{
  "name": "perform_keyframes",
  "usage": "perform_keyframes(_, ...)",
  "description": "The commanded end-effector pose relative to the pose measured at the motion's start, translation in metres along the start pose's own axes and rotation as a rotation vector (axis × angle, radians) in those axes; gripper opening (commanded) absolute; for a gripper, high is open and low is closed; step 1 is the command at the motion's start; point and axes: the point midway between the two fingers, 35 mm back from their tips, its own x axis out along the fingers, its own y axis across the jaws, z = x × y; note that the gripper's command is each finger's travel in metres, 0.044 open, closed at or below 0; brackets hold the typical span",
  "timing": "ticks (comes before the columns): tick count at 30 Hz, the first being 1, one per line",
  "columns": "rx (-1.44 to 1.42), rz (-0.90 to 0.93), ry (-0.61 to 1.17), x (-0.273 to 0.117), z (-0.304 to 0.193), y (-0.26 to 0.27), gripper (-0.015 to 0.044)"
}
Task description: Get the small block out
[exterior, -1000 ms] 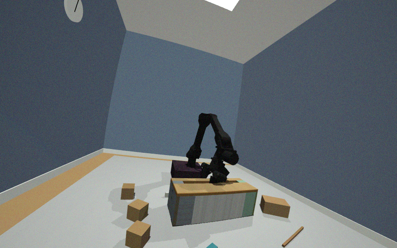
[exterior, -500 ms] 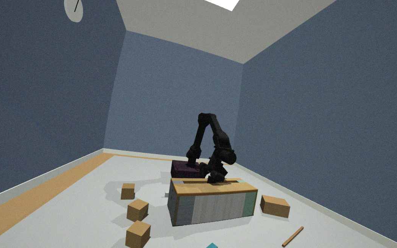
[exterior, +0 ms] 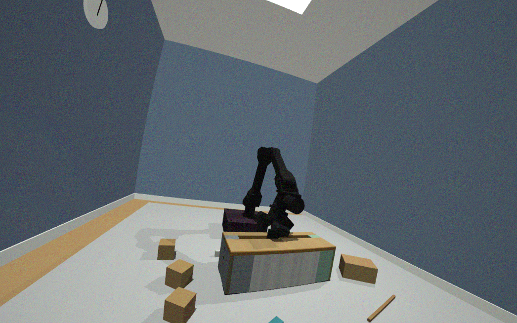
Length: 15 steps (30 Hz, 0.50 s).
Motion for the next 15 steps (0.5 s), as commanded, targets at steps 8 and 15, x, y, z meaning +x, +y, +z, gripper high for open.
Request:
perform_keyframes(8,-0.002,0.002,-0.002,-0.0013,0.0069,0.0007,0.04)
perform_keyframes(15,-0.002,0.002,-0.002,0.001,0.0001,0.0006,0.04)
